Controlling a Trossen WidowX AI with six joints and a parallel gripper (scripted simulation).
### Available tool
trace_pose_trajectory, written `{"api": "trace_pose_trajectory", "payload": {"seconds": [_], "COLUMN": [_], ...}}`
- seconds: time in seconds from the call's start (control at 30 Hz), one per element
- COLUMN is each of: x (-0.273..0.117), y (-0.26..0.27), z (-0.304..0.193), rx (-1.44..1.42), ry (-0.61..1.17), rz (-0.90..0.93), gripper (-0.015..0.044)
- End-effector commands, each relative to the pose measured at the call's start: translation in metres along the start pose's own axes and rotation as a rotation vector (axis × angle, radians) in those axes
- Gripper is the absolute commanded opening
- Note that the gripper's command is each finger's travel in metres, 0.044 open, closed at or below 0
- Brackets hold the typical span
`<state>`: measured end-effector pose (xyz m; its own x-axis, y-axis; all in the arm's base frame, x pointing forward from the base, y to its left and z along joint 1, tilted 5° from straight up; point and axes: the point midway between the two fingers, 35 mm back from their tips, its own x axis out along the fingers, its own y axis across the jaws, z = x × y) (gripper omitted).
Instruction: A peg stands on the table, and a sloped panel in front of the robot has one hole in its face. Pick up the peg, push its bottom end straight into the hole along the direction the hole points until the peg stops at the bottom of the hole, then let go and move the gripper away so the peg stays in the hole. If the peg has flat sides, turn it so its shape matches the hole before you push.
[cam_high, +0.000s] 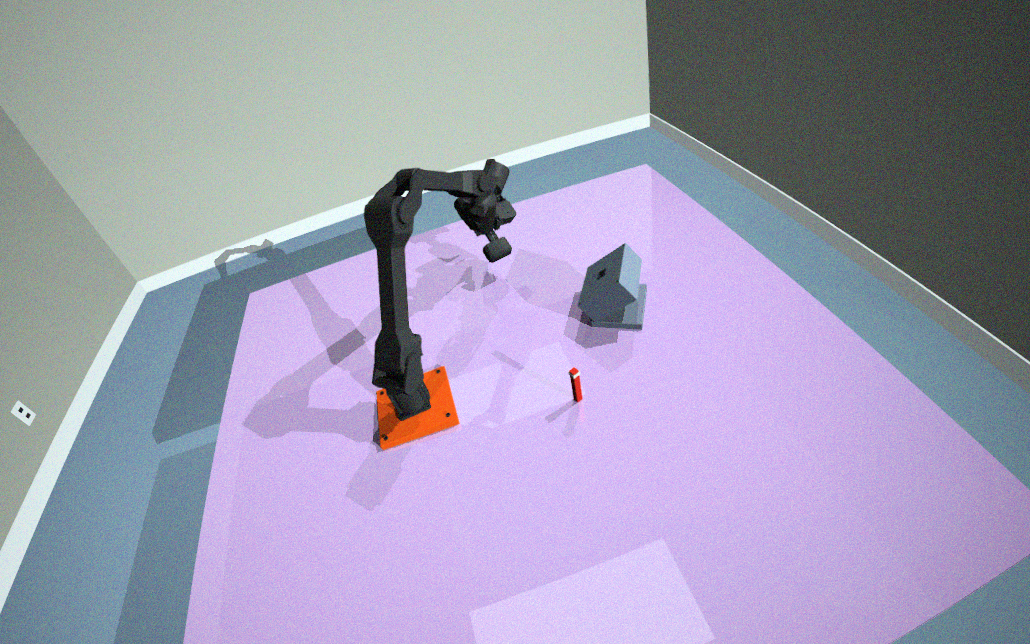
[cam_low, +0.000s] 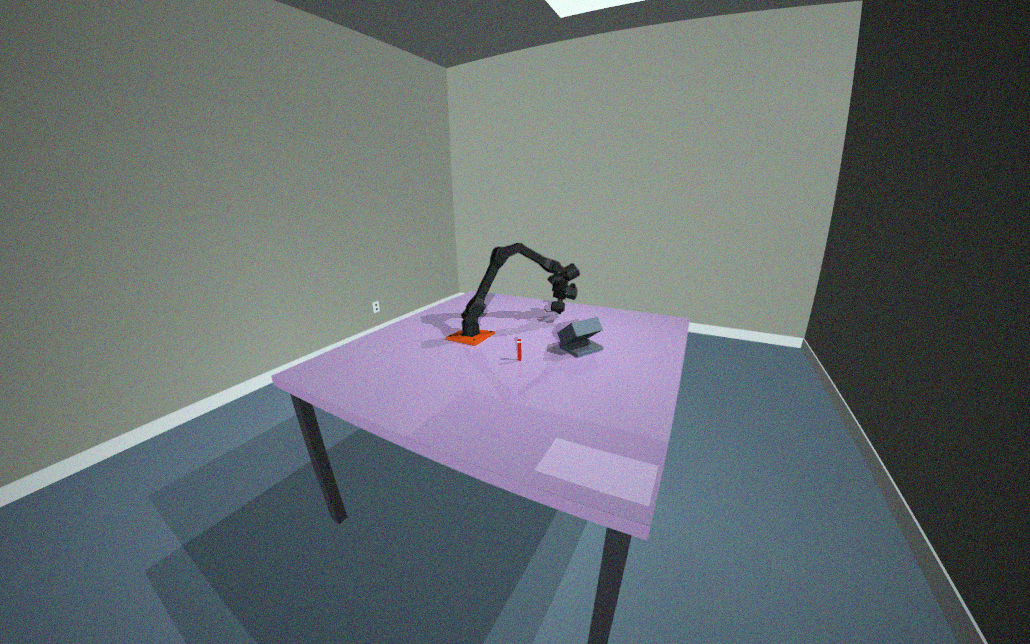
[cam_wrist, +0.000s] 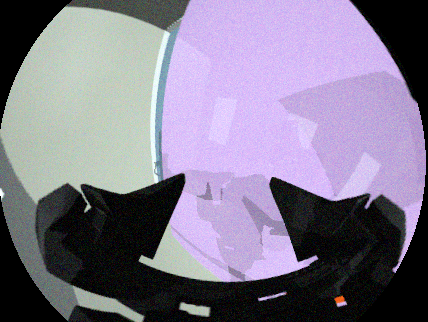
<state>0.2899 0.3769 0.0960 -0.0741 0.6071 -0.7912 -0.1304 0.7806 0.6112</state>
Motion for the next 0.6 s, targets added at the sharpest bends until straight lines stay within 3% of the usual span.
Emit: {"api": "trace_pose_trajectory", "payload": {"seconds": [0.0, 0.57], "x": [-0.013, -0.077], "y": [-0.022, -0.105], "z": [0.014, 0.048], "rx": [0.132, 0.589], "ry": [-0.031, -0.184], "rz": [-0.034, -0.138], "gripper": [0.044, 0.044]}}
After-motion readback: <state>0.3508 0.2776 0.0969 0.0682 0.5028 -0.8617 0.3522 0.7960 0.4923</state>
